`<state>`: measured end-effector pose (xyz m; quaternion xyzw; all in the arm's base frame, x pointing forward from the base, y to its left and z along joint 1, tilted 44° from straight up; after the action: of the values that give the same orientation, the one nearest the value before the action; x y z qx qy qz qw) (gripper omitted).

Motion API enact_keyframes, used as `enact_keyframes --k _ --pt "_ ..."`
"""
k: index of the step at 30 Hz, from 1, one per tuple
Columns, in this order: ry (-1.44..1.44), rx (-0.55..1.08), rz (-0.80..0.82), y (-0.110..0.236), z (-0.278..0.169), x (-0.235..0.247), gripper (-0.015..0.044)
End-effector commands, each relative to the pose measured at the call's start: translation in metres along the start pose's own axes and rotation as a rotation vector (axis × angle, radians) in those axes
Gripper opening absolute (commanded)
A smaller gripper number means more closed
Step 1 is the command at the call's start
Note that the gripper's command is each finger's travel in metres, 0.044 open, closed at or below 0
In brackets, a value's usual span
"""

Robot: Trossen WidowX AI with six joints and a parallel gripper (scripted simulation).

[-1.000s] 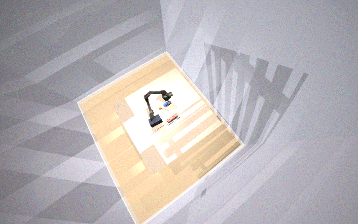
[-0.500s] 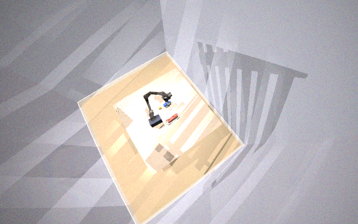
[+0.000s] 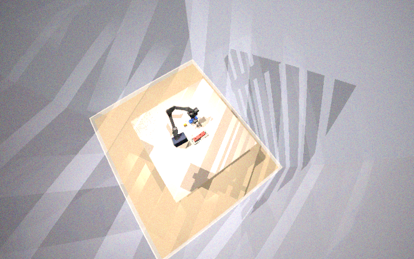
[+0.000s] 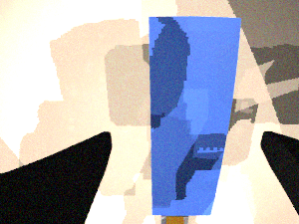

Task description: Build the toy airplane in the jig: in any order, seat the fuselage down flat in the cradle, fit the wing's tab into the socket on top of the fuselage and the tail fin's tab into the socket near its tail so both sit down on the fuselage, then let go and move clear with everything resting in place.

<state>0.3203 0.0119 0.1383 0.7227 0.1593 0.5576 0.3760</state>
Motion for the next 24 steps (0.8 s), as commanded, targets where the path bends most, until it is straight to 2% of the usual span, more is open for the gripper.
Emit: enact_keyframes --k 1,16,24 --pt "-0.007 0.003 -0.004 -0.007 0.0 -0.002 0.044" --pt "-0.012 0.004 0.003 -0.028 -0.001 -0.001 0.044" --pt "-0.012 0.004 0.003 -0.028 -0.001 -0.001 0.023"
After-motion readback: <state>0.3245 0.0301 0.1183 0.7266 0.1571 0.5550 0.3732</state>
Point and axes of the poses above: the point midway between the two fingers, 35 mm back from their tips, its own y axis back along the fingers, its own x axis across the jaws, z = x × y, the point moved 6 cm from there along y, back along the fingers, and after that the axes turned 15 degrees about -y, right-handed, at the moved point
